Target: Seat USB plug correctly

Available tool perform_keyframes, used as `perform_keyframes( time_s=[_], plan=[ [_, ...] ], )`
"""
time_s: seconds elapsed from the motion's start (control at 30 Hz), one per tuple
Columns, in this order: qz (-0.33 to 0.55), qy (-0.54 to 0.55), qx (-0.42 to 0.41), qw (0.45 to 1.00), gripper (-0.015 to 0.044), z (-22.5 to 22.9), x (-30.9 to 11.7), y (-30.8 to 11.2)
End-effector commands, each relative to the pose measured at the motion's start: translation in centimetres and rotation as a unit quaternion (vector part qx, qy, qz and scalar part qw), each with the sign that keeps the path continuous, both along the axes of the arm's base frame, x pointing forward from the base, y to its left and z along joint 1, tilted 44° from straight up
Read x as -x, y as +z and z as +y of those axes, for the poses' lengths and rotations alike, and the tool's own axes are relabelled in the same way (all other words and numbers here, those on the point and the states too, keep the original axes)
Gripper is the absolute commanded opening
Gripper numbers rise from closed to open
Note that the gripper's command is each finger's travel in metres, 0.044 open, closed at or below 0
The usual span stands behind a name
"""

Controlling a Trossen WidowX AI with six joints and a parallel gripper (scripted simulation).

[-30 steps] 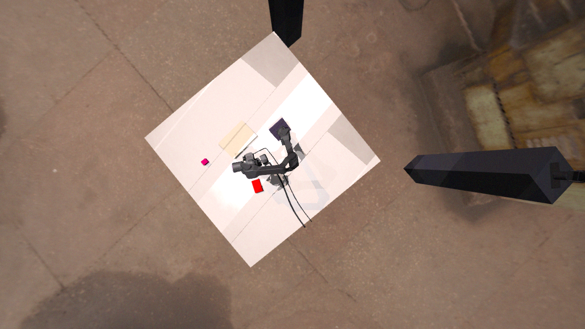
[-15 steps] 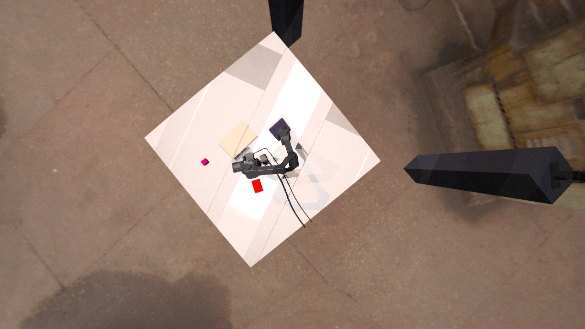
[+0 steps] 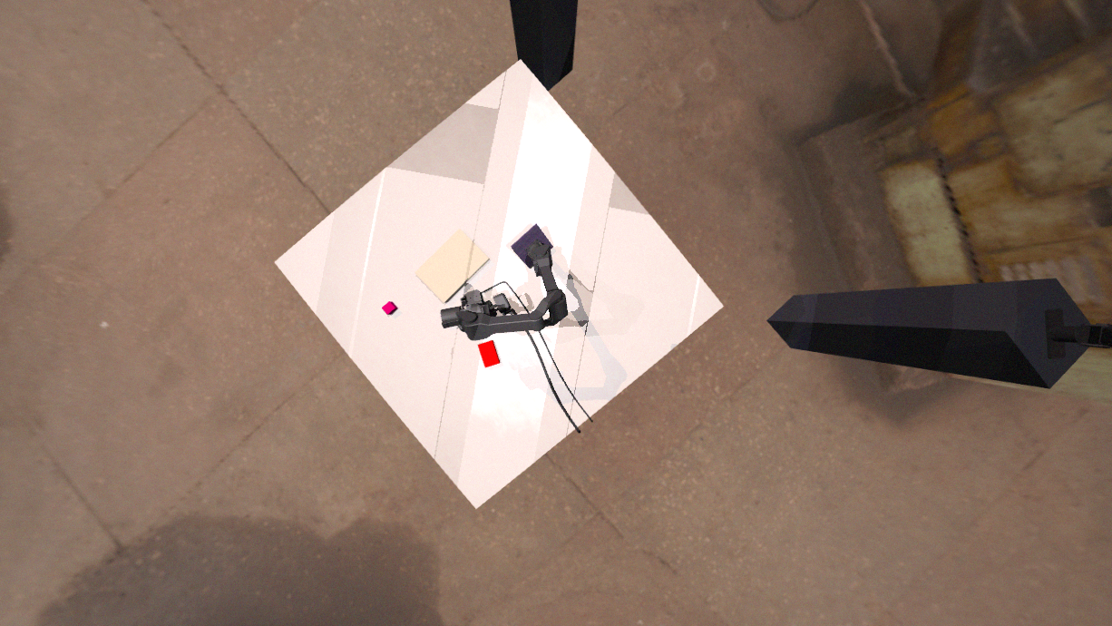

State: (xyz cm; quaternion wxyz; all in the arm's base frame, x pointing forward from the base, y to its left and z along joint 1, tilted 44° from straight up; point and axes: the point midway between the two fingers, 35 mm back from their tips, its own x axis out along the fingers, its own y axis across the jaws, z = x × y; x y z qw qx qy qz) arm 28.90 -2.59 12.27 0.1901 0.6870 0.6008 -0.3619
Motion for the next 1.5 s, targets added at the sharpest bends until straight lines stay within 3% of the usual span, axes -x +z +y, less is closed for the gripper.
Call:
perform_keyframes(
  time_s=[0.0,1.03,1.47],
  plan=[
    [0.001,0.002,0.001,1.000,0.0000,-0.2,0.0,0.1],
    [0.000,0.002,0.001,1.000,0.0000,-1.6,0.0,1.6],
    [-0.096,0.099,0.003,0.990,0.0000,-1.4,0.0,1.6]
  ],
)
